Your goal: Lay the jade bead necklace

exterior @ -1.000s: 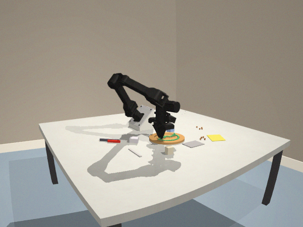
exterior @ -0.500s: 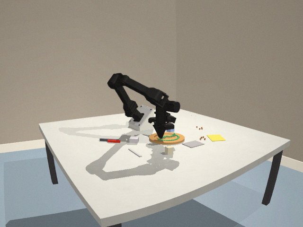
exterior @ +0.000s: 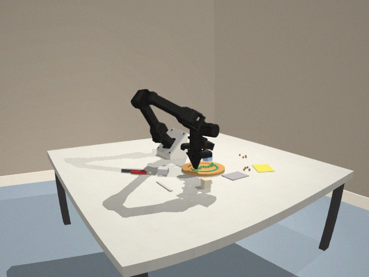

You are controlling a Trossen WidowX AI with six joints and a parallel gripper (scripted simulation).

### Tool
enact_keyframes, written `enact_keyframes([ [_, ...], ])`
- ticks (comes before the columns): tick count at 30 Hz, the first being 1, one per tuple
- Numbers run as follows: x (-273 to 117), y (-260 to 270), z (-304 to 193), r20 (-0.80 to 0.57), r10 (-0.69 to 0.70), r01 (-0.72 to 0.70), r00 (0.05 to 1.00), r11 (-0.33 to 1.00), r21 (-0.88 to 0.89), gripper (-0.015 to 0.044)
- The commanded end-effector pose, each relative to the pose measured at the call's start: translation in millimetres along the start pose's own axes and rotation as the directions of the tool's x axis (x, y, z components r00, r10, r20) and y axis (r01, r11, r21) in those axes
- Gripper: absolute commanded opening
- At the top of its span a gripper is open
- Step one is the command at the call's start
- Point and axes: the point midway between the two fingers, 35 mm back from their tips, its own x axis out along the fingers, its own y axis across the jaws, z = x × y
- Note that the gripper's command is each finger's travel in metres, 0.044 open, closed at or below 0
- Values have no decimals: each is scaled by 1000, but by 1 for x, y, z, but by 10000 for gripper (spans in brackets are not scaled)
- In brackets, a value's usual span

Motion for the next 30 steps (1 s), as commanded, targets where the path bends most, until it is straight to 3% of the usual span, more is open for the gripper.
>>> enact_keyframes([
  [1, 0, 0, 0, 0, 0, 0, 1000, 1000, 0, 0],
  [30, -4, 11, -14, -6, 0, 0, 1000, 1000, -6, 0],
])
